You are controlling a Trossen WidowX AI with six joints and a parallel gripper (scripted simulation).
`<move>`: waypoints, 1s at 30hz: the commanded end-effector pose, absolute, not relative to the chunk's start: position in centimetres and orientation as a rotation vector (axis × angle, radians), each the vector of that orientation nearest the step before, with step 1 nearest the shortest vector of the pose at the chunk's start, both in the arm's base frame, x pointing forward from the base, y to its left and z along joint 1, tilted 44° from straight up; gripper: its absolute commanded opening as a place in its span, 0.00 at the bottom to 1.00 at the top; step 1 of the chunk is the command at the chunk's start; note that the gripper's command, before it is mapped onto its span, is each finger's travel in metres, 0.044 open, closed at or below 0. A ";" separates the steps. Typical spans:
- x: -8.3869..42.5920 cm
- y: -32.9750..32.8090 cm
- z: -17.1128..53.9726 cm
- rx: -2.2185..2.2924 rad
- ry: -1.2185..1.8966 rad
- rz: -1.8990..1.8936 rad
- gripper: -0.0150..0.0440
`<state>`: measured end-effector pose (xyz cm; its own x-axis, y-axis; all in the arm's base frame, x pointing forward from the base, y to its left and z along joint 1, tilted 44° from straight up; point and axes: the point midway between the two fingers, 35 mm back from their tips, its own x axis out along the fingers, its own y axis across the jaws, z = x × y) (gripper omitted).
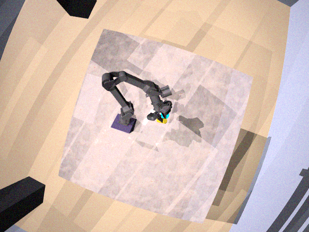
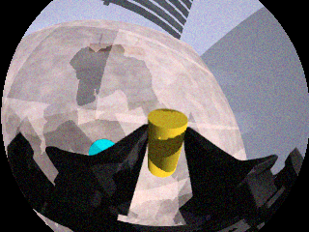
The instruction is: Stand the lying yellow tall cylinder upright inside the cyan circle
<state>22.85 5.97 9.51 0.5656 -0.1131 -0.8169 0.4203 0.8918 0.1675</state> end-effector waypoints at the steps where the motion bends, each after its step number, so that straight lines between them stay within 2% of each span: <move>1: 22.9 5.9 9.7 0.374 0.892 -0.329 0.43; 30: 22.9 6.2 10.7 0.453 0.692 -0.351 0.43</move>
